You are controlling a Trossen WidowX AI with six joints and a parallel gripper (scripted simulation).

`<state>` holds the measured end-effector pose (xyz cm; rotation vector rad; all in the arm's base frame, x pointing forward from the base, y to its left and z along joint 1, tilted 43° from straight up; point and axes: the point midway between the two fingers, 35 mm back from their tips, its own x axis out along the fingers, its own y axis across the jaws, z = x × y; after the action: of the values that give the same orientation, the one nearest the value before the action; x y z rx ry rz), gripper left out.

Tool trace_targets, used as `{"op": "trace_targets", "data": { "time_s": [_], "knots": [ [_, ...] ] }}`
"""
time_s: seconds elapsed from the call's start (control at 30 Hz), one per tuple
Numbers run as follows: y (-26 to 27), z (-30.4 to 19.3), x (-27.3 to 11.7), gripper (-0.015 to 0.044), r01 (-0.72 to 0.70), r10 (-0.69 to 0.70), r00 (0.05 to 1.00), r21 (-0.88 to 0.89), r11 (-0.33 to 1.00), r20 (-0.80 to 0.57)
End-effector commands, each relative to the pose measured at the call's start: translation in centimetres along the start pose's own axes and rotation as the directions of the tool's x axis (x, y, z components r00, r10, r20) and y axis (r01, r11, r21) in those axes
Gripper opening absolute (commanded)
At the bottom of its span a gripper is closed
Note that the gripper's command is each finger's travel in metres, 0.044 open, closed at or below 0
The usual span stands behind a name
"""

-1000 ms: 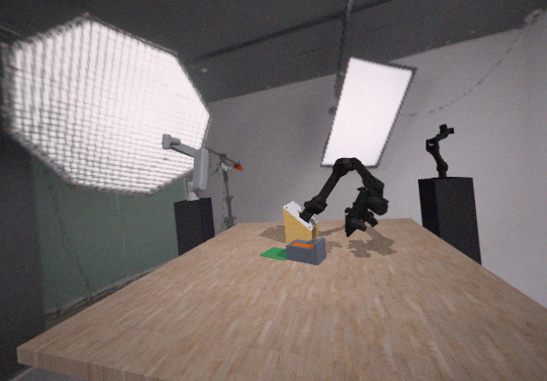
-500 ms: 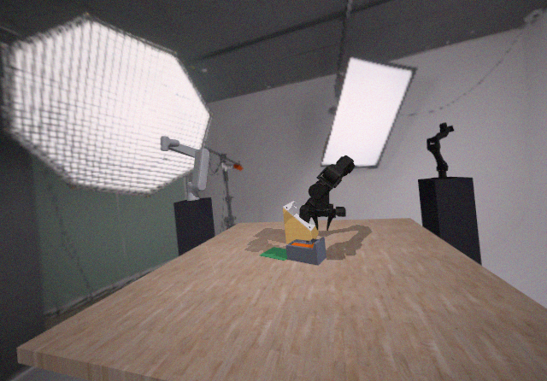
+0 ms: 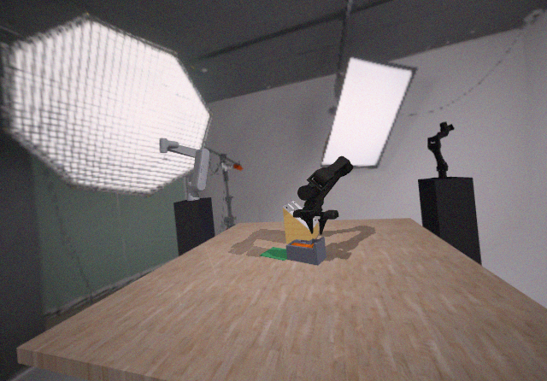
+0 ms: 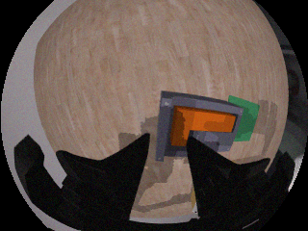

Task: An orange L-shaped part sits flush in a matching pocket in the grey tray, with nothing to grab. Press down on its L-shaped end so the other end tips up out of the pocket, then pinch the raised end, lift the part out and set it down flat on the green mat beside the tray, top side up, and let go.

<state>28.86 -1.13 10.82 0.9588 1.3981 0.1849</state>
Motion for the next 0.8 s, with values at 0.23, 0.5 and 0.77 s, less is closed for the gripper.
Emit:
{"op": "trace_targets", "data": {
  "time_s": [0.23, 0.5, 0.77],
  "knots": [
    [0.1, -0.8, 4.7, 0.0180, -0.007, 0.008, 1.000, 0.006, 1.000, -0.023],
    [0.1, -0.8, 5.8, 0.0180, -0.007, 0.007, 1.000, 0.006, 1.000, -0.023],
    [0.1, -0.8, 7.2, 0.0180, -0.008, 0.008, 1.000, 0.006, 1.000, -0.023]
  ]
}}
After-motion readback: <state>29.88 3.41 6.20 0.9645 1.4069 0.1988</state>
